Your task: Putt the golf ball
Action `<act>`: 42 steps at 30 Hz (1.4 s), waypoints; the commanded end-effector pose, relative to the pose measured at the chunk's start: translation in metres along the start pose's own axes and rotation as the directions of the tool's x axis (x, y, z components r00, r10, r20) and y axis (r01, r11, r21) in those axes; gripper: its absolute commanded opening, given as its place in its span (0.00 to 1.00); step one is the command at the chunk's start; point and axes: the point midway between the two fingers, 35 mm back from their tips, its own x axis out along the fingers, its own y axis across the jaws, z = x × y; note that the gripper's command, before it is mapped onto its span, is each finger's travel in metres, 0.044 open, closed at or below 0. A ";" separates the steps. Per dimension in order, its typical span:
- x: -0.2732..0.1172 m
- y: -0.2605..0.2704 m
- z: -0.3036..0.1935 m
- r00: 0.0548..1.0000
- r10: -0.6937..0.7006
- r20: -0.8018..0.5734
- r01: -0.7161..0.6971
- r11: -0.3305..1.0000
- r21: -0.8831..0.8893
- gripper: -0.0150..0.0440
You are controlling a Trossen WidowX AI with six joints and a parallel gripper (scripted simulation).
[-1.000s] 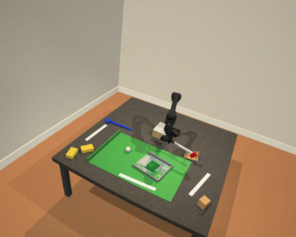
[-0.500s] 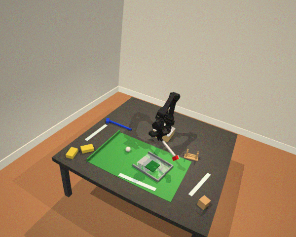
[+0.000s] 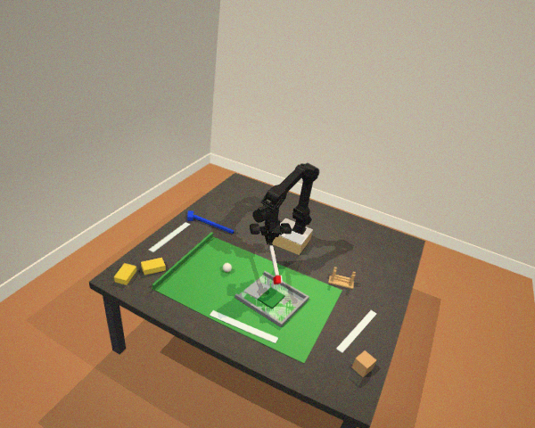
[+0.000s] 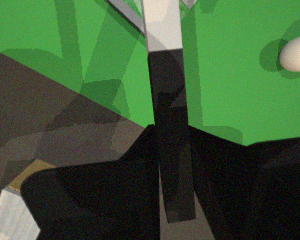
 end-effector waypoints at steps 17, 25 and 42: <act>-0.017 -0.068 -0.090 0.997 -0.037 -0.073 0.068 0.874 0.481 0.25; -0.025 -0.085 -0.133 0.994 -0.036 -0.105 0.096 0.758 0.645 0.25; 0.005 -0.091 -0.157 0.992 -0.032 -0.119 0.108 0.697 0.709 0.25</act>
